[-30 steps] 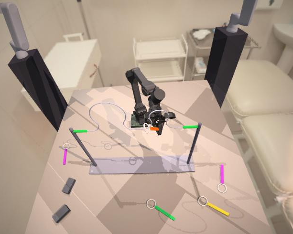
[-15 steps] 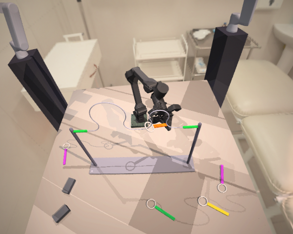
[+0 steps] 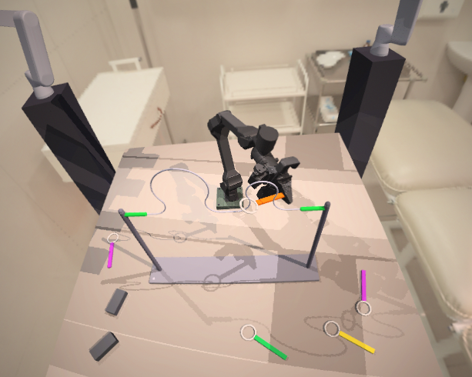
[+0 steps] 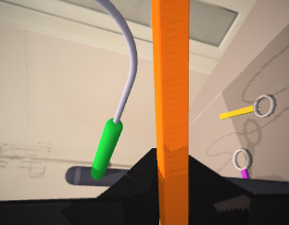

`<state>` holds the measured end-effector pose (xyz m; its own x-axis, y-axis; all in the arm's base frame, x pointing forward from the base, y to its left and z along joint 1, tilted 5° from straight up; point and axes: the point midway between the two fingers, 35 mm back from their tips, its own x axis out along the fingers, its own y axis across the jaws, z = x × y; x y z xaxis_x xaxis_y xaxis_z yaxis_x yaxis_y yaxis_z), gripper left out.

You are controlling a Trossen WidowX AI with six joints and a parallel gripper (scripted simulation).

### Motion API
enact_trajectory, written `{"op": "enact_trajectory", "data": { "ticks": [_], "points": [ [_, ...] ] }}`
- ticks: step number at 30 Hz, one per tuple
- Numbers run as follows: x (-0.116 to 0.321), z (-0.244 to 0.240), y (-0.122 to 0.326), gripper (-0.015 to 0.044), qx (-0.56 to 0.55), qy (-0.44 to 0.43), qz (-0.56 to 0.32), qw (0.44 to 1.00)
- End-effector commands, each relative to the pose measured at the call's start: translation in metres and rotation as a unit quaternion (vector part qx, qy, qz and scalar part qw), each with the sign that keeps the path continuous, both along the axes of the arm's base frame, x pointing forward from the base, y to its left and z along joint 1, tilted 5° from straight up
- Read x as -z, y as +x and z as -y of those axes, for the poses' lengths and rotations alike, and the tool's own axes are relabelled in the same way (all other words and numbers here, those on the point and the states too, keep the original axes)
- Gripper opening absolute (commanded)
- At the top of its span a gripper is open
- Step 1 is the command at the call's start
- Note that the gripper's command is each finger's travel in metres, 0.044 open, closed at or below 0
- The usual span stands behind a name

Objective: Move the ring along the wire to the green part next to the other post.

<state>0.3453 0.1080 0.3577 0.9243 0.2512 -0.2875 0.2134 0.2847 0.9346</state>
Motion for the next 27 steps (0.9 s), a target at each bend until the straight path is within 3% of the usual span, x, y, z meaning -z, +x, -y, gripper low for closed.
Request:
{"op": "enact_trajectory", "data": {
  "ticks": [1, 15, 27],
  "points": [
    [-0.016, -0.004, 0.001, -0.0150, 0.001, 0.046, 0.012, 0.999],
    [-0.064, -0.003, 0.003, -0.0150, 0.008, 0.198, 0.044, 0.979],
    [-0.092, 0.004, 0.003, -0.0150, 0.011, 0.269, 0.058, 0.961]
  ]
}}
